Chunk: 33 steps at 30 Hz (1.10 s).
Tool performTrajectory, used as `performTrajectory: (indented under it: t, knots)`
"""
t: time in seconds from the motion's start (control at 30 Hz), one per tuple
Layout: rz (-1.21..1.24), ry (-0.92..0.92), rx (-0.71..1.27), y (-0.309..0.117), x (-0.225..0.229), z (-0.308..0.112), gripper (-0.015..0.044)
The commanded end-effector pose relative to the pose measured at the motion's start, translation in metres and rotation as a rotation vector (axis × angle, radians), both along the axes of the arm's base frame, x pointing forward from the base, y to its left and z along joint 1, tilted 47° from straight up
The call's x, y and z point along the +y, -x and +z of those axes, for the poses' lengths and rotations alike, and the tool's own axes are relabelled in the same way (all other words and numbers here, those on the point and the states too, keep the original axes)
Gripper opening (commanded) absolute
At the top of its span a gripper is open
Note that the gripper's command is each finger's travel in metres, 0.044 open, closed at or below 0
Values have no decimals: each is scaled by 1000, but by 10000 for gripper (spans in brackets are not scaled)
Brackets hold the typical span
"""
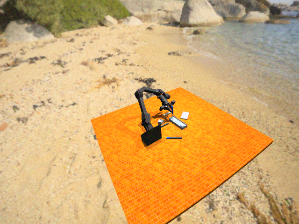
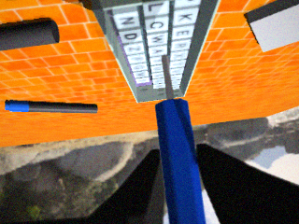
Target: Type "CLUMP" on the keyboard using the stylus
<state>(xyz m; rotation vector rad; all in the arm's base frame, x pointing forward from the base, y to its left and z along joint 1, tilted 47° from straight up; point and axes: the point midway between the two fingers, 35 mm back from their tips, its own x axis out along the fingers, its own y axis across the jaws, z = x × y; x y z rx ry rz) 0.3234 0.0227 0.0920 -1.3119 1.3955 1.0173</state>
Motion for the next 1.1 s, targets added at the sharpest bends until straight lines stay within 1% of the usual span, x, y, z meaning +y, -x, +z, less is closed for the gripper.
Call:
performTrajectory:
  t: [0.0, 0.03, 0.13, 0.2, 0.23, 0.7, 0.83, 1.07]
  knots:
    - [7, 3, 1, 0, -2, 3, 81]
    - [1, 0, 0, 0, 0, 1, 85]
    - [1, 0, 0, 0, 0, 1, 65]
    - [1, 0, 0, 0, -3, -2, 12]
    - [1, 0, 0, -1, -5, -4, 0]
    - [7, 8, 2, 5, -68, -63, 0]
    - [7, 8, 2, 5, -68, -65, 0]
    - [7, 7, 2, 2, -54, -77, 0]
